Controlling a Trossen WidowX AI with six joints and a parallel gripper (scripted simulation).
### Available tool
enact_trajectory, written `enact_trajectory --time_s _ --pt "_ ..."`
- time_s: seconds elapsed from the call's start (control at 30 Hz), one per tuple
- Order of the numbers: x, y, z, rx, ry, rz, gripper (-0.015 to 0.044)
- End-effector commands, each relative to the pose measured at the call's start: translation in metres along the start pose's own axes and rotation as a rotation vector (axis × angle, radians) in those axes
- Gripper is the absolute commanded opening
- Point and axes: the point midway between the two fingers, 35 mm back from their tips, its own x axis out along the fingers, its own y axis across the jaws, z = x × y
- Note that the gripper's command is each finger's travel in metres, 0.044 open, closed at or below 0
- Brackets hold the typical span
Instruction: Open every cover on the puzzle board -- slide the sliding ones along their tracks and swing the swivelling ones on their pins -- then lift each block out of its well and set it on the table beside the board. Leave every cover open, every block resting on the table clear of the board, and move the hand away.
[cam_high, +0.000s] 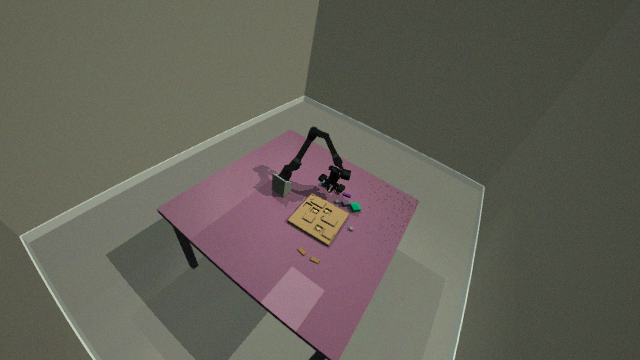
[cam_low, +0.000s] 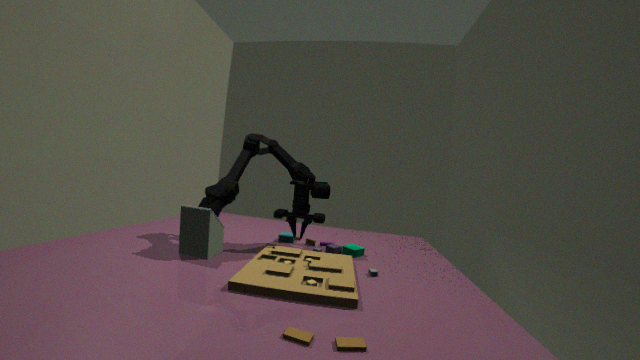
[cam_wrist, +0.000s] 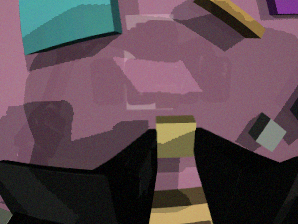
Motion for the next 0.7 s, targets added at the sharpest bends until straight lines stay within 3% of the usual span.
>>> enact_trajectory --time_s 0.0,0.67 --pt "0.009 0.002 -0.003 0.010 0.004 0.007 0.0080" --pt "0.036 0.007 -0.001 0.011 -0.003 0.006 0.0080"
